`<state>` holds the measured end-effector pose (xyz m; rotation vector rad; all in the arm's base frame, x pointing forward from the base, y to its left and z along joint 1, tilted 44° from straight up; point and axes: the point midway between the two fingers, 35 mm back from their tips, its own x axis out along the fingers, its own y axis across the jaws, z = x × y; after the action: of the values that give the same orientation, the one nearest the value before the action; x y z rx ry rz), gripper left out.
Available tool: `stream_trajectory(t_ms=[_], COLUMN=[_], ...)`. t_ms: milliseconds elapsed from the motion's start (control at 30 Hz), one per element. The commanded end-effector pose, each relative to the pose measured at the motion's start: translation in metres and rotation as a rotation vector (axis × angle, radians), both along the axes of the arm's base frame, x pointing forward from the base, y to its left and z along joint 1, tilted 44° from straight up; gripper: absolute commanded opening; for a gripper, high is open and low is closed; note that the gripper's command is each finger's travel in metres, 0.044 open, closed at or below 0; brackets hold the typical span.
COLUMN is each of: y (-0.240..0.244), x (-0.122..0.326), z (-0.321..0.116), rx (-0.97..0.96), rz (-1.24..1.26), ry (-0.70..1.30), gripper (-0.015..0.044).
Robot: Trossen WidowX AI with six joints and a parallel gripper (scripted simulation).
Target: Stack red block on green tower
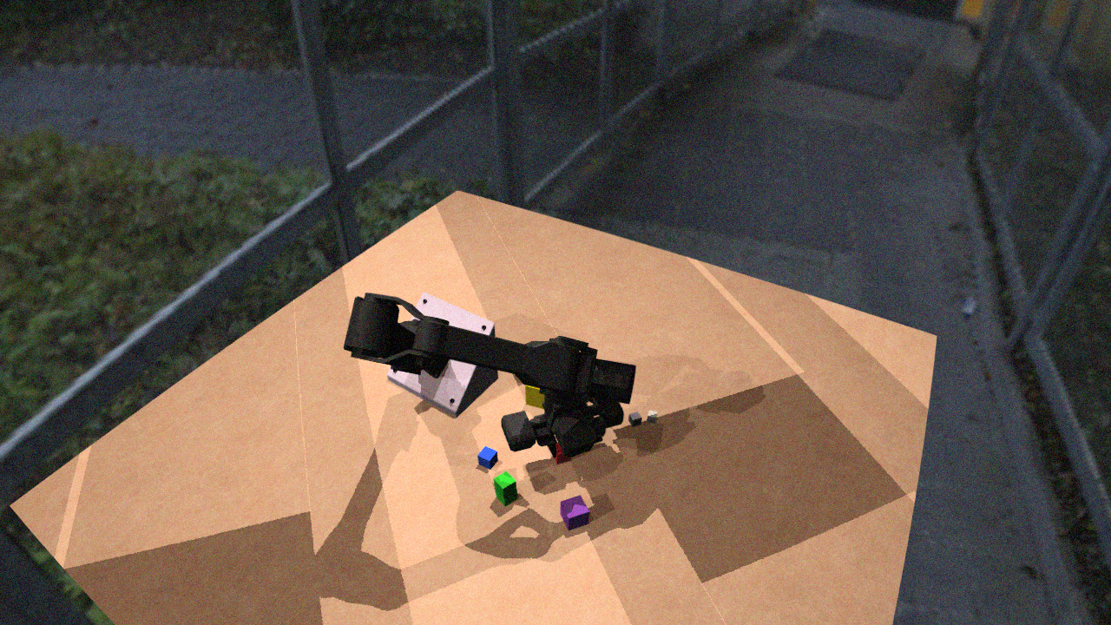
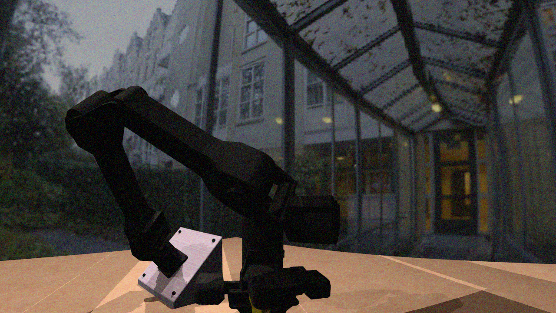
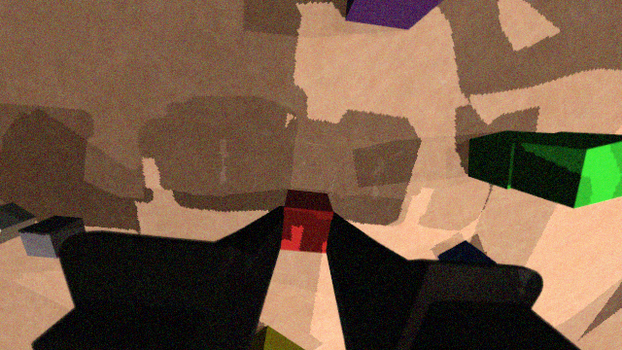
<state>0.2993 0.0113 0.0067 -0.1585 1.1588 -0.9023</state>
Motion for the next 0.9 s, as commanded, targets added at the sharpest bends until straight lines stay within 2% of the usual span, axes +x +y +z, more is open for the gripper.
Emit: stream_trajectory(t_ms=[0, 667, 867], y=[0.009, 0.076, 0.078], x=[0.001, -0.010, -0.011], z=[0.008, 0.079, 0.081], rx=[0.003, 0.006, 0.004], rz=[0.002, 0.002, 0.007], ry=[-0.010, -0.007, -0.006], gripper=[0.0000, 0.0000, 0.0000])
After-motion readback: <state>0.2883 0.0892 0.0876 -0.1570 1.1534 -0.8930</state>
